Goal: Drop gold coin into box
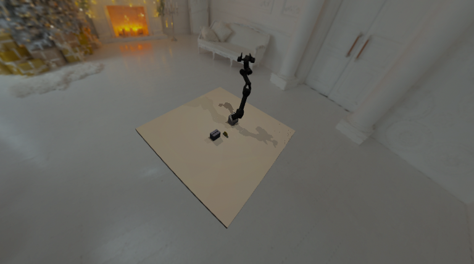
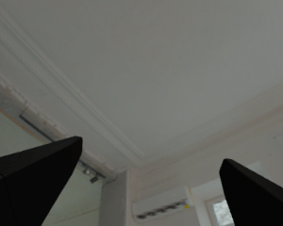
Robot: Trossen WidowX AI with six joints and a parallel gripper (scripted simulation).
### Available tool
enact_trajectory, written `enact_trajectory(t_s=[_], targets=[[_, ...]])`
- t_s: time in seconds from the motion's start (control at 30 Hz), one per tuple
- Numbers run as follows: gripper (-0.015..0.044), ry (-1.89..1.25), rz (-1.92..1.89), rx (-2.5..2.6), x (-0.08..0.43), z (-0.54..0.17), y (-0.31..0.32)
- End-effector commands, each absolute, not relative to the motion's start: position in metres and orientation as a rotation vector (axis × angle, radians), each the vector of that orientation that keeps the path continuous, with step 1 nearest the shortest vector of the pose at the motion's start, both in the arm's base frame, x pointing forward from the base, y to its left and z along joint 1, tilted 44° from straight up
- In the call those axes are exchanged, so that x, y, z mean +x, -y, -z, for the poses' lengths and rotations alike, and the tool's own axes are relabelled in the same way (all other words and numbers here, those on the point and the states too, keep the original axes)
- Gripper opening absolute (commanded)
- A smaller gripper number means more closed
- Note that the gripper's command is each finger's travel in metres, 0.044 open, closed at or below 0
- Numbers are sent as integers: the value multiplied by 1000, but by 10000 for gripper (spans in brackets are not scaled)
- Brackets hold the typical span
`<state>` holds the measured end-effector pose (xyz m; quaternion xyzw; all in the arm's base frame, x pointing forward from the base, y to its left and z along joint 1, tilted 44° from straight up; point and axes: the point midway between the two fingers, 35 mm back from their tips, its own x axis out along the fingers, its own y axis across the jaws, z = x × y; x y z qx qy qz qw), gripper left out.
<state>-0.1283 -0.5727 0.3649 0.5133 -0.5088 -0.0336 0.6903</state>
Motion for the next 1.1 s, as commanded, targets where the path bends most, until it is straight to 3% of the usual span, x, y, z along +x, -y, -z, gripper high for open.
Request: enact_trajectory(t_s=[0.0, 0.27, 0.67, 1.07], targets=[[374, 1137, 80, 1147, -126, -365, 574], [164, 1015, 310, 1104, -23, -349, 617], [161, 592, 551, 985, 152, -299, 613], [161, 74, 534, 765, 295, -239, 527]])
